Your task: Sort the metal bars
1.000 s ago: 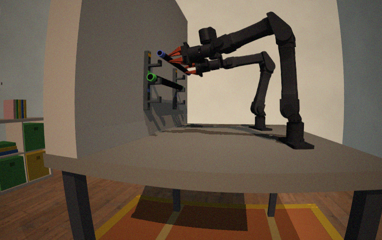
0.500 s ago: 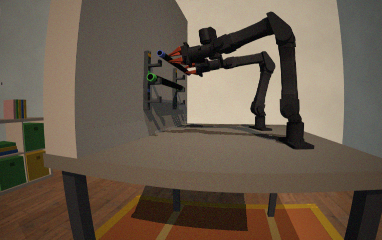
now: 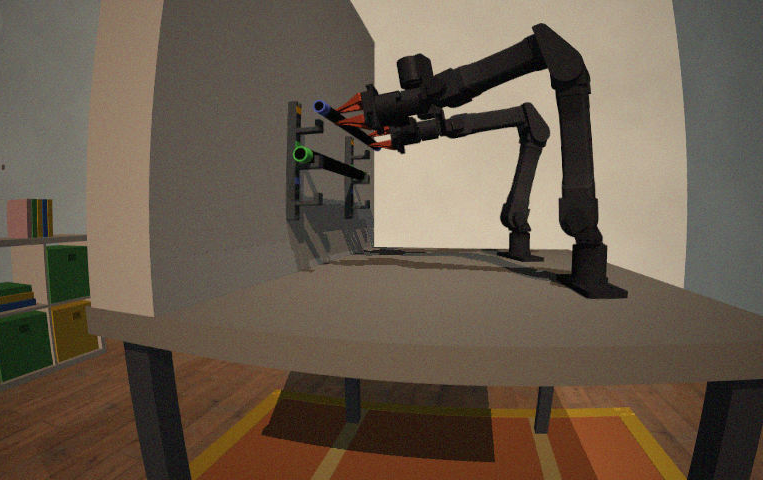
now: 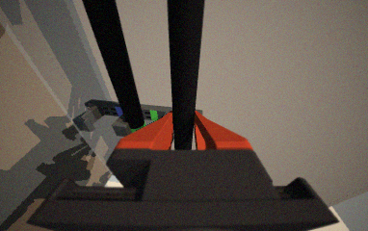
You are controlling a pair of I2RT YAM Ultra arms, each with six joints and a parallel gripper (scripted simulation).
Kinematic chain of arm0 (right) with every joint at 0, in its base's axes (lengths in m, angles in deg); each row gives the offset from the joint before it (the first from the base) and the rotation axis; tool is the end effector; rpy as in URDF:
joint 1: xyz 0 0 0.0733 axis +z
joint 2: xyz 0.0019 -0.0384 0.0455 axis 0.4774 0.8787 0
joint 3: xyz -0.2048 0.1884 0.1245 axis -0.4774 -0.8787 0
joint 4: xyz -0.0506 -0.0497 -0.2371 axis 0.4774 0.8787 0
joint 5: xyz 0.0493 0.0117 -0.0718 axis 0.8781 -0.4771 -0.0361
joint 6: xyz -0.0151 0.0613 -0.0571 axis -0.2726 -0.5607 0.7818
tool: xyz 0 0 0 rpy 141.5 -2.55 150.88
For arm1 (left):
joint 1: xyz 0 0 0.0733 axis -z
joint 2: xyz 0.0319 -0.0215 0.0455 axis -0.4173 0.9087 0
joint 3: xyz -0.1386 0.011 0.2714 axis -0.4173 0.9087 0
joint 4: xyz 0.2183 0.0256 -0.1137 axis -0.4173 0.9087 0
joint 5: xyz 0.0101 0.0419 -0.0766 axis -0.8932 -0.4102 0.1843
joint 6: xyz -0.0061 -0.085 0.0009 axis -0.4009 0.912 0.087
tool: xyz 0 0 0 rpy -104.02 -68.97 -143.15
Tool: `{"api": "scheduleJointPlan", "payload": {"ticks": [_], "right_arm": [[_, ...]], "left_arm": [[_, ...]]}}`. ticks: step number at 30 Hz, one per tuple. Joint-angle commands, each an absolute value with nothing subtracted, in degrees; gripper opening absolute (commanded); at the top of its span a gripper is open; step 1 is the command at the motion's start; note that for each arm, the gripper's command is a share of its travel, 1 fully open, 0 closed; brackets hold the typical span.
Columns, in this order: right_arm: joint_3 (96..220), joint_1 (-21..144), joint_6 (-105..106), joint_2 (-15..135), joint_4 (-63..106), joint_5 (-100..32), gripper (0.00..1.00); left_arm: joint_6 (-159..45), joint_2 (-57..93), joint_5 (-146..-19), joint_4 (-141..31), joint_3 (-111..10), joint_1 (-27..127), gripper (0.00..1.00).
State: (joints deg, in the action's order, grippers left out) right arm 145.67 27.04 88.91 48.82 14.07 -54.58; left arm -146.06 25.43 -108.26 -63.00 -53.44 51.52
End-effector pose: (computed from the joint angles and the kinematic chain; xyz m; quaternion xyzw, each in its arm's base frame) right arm 0.3137 -0.0279 0.3885 -0.4520 0.6109 -0.5274 0.3799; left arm 0.3727 -0.1542 0.3904 0.5564 0.5168 0.4511 0.4688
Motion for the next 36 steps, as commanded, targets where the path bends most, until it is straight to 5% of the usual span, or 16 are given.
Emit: {"api": "scheduleJointPlan", "payload": {"ticks": [1,36], "right_arm": [[147.8,27.6,90.6,46.0,10.0,-55.8,0.0],[148.9,27.6,90.6,45.9,11.2,-55.8,0.0]], "left_arm": [[-148.8,22.2,-109.6,-67.3,-55.3,51.9,0.0],[-148.8,22.1,-109.6,-66.3,-56.2,51.9,0.0]]}}
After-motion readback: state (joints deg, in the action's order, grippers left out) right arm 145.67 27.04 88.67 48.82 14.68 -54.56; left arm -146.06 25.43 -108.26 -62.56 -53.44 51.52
